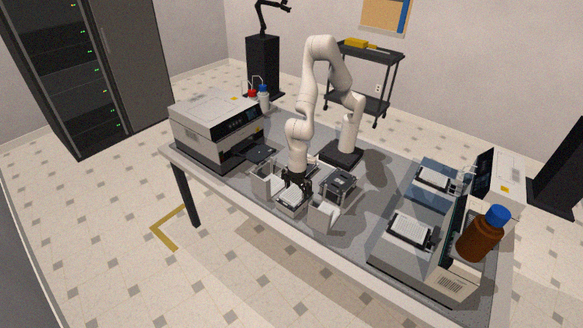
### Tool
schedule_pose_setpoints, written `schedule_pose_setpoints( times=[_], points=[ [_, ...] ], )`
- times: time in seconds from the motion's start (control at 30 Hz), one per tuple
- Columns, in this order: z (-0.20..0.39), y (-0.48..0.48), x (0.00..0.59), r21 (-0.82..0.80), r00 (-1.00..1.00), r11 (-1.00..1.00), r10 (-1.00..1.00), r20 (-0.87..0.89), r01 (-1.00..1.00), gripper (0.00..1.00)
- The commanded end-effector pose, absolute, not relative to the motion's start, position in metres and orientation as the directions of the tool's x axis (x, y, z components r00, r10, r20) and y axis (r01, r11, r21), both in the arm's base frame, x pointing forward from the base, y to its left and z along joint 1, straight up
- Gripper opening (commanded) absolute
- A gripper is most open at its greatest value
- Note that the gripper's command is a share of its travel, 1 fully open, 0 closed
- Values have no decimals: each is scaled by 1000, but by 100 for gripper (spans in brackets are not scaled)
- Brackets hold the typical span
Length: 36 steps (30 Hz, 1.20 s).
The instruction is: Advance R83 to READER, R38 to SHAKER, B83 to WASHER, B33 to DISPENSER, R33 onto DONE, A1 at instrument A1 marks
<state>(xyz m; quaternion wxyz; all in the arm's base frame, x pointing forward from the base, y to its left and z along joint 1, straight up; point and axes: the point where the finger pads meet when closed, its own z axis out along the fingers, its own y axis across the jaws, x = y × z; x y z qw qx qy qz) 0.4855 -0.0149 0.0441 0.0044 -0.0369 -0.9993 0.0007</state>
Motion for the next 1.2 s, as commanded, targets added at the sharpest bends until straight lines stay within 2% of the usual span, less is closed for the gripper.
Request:
schedule_pose_setpoints(
  times=[0.0, 1.17],
  points=[
    [46, -15, 487, 0, -997, 997, 75, 5, 75, 94],
    [58, -15, 487, 3, -997, 997, 71, 6, 71, 94]
  ],
)
